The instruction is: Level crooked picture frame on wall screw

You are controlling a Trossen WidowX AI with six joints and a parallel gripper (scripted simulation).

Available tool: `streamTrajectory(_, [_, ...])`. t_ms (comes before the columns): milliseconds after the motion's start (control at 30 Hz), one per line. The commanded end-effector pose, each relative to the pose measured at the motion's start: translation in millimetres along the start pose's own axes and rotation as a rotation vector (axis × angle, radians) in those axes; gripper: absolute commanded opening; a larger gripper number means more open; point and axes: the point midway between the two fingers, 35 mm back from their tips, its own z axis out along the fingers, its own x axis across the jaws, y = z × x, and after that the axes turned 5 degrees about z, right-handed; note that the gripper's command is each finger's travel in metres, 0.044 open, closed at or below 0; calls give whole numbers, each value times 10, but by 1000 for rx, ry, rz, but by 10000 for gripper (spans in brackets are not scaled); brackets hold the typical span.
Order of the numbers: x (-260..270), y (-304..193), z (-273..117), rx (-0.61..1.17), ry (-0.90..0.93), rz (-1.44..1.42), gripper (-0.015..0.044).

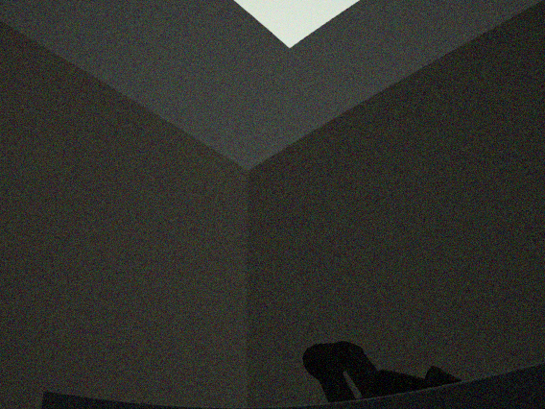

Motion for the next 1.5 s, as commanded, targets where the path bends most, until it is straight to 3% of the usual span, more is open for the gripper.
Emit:
streamTrajectory(0, [3,6,-1,-4,2,-3,260])
streamTrajectory(1233, [3,6,-1,-4,2,-3,260])
streamTrajectory(1467, [-90,-106,201,0,2,78,260])
